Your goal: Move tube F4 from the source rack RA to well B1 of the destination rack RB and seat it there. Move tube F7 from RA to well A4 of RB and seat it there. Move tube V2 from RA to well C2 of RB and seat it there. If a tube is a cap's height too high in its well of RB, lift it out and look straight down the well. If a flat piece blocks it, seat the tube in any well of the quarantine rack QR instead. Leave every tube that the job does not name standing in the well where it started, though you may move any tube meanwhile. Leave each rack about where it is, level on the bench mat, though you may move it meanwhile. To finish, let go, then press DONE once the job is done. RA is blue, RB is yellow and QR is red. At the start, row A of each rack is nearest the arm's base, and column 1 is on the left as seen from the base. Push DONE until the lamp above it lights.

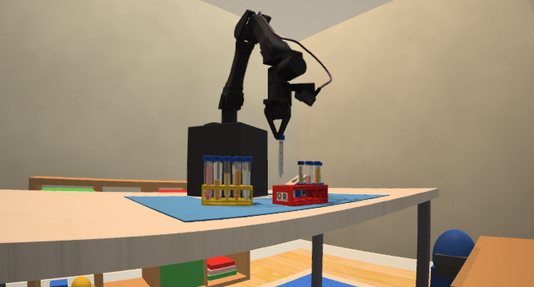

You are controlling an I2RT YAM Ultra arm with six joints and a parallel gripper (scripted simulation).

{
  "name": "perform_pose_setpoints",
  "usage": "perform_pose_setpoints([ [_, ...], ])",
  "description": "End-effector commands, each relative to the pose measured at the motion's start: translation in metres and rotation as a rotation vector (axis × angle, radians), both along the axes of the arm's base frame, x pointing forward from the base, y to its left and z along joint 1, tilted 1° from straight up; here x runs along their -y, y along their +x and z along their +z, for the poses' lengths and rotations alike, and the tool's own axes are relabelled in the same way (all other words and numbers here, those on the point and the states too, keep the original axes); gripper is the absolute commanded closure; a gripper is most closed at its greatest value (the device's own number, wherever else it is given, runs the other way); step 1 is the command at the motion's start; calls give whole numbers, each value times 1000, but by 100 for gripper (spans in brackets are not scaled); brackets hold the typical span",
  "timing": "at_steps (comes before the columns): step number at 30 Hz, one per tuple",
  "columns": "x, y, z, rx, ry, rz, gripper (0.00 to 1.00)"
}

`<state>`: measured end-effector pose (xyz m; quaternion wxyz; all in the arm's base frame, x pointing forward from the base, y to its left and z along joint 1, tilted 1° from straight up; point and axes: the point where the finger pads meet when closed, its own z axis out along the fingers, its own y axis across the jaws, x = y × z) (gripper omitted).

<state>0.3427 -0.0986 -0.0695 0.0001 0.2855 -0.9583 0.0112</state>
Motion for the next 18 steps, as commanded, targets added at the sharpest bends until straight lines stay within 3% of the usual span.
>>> perform_pose_setpoints([
  [1,-6,1,-6,1,7,7,100],
  [18,-8,-2,-12,-8,10,7,100],
])
